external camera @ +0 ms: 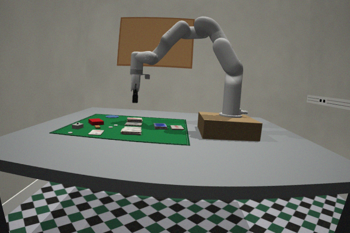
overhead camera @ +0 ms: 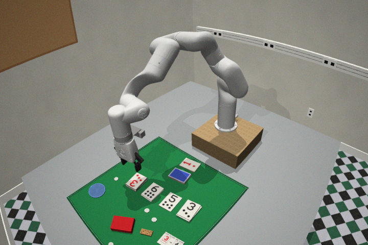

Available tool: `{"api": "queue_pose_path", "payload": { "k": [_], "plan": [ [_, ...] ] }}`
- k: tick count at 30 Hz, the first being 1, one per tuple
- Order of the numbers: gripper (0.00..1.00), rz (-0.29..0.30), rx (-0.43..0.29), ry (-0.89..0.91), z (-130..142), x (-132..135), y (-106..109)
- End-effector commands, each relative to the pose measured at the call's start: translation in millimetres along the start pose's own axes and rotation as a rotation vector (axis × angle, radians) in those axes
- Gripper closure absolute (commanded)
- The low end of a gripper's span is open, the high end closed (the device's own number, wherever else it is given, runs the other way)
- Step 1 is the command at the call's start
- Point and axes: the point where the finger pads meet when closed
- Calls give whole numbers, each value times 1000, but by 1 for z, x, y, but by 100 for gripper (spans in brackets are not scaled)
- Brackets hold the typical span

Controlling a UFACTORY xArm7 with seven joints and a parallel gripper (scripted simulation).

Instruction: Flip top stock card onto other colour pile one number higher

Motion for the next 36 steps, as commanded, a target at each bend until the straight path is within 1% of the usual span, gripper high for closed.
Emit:
{"api": "queue_pose_path", "payload": {
  "k": [1,3,4,36],
  "plan": [
    [13,-1,-4,0,1,0,4],
    [13,-1,-4,0,1,0,4],
    [0,-1,-4,0,1,0,4],
    [0,-1,-4,0,1,0,4]
  ]
}}
Point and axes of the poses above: the point where the finger pads meet when closed, its own y axis back along the fingers, its own x axis across the jaws, z = x × y, and after that the axes turned 14 degrees about -y, right-handed
